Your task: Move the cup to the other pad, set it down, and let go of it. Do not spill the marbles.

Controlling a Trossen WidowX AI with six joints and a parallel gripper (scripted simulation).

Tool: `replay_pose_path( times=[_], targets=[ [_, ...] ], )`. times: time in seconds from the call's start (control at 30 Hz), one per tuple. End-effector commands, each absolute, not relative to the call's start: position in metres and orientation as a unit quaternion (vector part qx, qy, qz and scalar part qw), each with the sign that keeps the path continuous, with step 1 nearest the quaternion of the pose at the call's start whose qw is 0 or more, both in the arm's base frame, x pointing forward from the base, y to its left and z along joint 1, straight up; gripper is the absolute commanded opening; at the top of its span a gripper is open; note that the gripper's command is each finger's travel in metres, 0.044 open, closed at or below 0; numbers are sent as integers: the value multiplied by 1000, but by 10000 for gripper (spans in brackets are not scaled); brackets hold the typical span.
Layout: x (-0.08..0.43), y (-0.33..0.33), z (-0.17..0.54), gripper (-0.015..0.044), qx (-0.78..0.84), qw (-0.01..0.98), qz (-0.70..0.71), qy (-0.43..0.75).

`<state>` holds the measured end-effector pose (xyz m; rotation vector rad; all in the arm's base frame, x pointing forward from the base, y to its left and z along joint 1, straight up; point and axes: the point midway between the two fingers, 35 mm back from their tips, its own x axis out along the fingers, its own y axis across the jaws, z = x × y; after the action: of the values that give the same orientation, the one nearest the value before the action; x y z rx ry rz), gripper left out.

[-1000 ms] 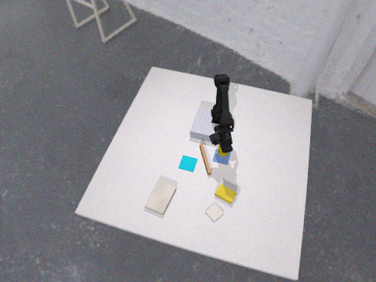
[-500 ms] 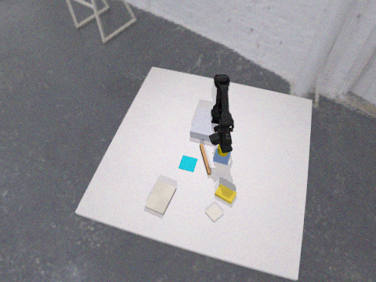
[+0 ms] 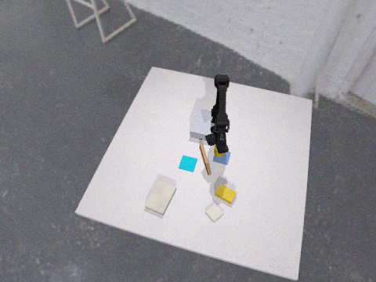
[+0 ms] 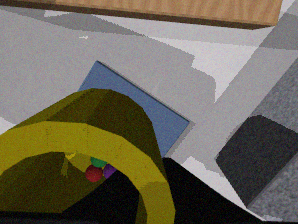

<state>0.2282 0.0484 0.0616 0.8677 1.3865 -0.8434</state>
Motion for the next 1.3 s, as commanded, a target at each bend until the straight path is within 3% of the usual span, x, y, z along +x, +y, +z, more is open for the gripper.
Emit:
replay_pose_path(
  times=[0.0, 1.27],
  targets=[
    [232, 43, 61, 0, 374, 607, -365, 599],
    [265, -25, 66, 0, 372, 610, -366, 596]
  ],
)
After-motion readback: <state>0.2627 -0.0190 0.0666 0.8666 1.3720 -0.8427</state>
